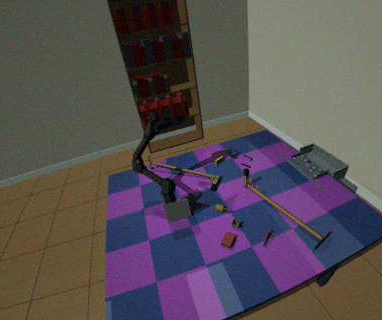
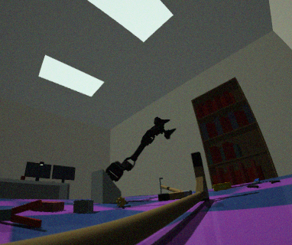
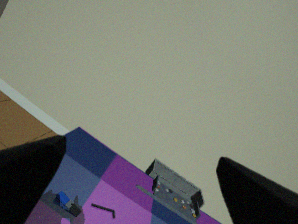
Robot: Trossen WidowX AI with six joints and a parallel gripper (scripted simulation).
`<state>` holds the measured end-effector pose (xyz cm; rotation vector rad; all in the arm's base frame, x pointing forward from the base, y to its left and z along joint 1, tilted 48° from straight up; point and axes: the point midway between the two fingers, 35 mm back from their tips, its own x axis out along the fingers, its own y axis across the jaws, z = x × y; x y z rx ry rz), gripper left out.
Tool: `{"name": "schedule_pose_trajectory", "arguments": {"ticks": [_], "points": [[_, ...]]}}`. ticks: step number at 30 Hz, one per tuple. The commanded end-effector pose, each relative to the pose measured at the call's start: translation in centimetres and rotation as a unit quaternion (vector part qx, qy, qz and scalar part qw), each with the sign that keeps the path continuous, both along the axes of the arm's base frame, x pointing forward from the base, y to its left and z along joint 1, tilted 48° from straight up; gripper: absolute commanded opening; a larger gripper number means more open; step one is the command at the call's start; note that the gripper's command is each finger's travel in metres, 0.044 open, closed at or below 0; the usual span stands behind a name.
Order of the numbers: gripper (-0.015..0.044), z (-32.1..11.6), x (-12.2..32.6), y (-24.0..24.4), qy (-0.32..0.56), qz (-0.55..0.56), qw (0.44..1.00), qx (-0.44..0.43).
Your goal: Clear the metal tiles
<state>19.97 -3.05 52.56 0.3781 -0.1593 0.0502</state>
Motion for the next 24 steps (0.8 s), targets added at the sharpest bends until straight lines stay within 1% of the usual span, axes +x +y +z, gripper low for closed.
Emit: {"name": "schedule_pose_trajectory", "arguments": {"ticks": [1, 24], "points": [[0.0440, 0.1, -0.7, 1.2, -0.002, 0.015, 1.000, -0.007], [0.0440, 0.0, -5.5, 7.0, -0.015, 0.121, 0.992, -0.041]]}}
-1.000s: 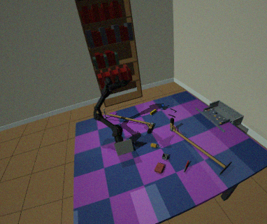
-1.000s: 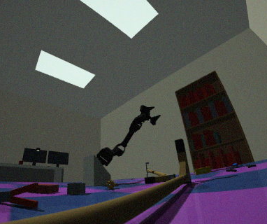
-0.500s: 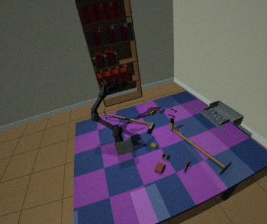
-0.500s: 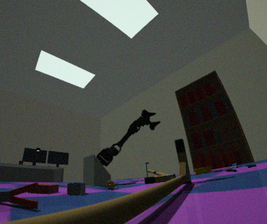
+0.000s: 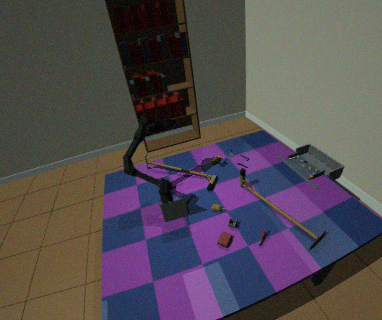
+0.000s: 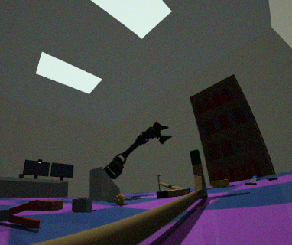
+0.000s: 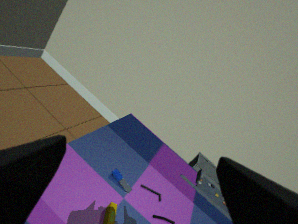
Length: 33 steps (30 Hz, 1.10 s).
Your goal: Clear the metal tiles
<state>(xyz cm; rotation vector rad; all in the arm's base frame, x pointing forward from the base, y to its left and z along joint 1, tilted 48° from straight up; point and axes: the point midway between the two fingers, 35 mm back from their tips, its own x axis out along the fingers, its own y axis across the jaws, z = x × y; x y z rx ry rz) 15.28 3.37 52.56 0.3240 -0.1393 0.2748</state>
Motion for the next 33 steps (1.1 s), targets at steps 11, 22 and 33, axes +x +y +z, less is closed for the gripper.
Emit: {"name": "schedule_pose_trajectory", "arguments": {"ticks": [11, 22, 33], "points": [[0.0440, -0.3, -3.6, 2.4, -0.012, 0.063, 0.998, -0.020], [0.0440, -0.7, -6.7, 3.5, -0.022, 0.113, 0.993, -0.034], [0.0440, -1.3, -9.7, 3.9, -0.033, 0.163, 0.985, -0.046]]}}
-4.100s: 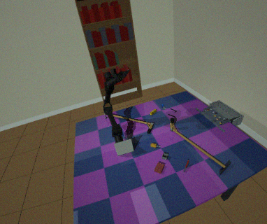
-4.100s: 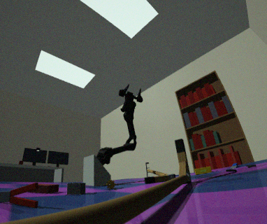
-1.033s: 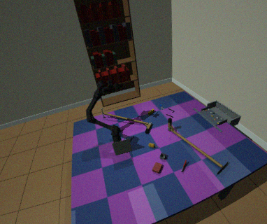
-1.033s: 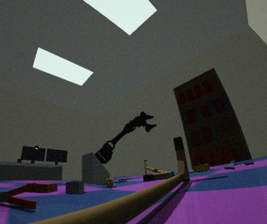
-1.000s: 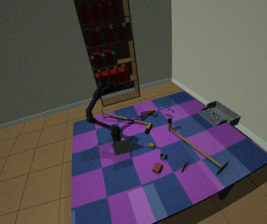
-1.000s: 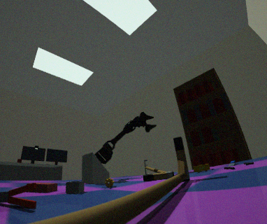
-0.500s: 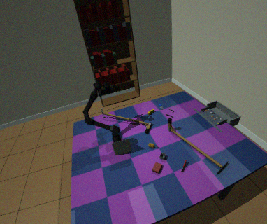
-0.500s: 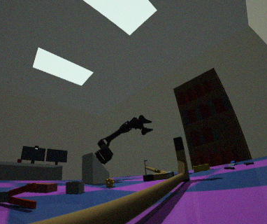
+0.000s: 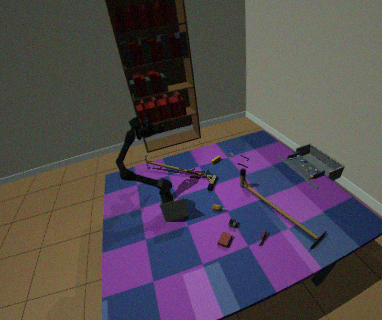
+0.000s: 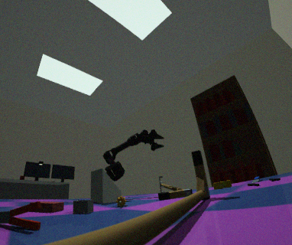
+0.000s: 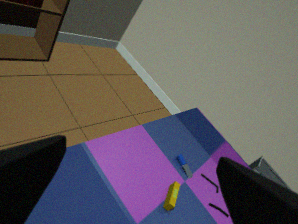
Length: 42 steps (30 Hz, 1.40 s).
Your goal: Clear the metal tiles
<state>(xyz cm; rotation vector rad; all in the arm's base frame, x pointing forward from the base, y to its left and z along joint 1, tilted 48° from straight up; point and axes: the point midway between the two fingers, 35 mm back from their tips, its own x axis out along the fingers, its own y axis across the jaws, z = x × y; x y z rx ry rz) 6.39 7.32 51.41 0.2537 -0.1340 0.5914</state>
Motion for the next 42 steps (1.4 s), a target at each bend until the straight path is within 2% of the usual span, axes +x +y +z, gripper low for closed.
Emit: {"name": "schedule_pose_trajectory", "arguments": {"ticks": [1, 42], "points": [[0.0440, -0.2, -1.1, 0.0, -0.006, 0.015, 1.000, -0.005], [0.0440, -3.6, -10.4, -4.2, -0.055, 0.200, 0.977, -0.037]]}}
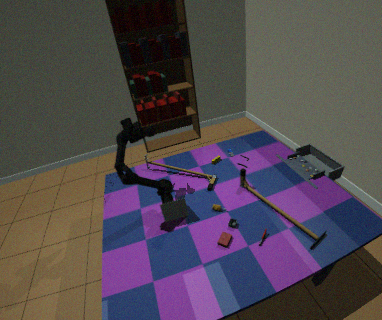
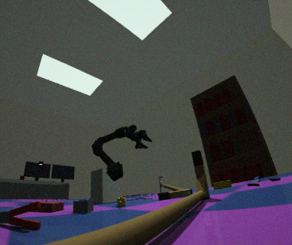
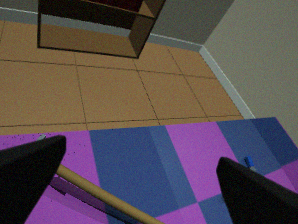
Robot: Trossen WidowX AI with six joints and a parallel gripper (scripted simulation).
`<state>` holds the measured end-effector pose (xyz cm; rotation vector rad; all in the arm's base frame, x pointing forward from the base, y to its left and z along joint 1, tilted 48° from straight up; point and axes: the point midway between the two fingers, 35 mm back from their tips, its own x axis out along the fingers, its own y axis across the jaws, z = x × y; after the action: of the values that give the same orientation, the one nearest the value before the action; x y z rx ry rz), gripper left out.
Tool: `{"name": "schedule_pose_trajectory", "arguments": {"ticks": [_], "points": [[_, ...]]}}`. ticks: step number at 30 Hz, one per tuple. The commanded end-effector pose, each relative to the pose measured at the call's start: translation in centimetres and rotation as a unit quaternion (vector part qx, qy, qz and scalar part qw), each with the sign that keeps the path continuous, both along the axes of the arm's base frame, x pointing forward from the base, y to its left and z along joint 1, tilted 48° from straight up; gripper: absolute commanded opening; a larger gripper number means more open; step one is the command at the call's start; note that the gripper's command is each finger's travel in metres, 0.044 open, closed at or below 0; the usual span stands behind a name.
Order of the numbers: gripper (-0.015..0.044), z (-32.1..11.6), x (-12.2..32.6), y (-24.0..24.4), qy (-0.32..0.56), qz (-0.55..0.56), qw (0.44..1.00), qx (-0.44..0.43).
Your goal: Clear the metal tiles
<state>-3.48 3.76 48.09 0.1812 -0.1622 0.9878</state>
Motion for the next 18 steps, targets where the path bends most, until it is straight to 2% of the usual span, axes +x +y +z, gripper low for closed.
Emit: {"name": "schedule_pose_trajectory", "arguments": {"ticks": [1, 18], "points": [[0.0440, -0.4, -0.6, -0.8, -0.007, 0.015, 1.000, -0.002], [0.0440, -2.4, -2.5, -4.3, -0.029, 0.092, 0.995, -0.010]]}}
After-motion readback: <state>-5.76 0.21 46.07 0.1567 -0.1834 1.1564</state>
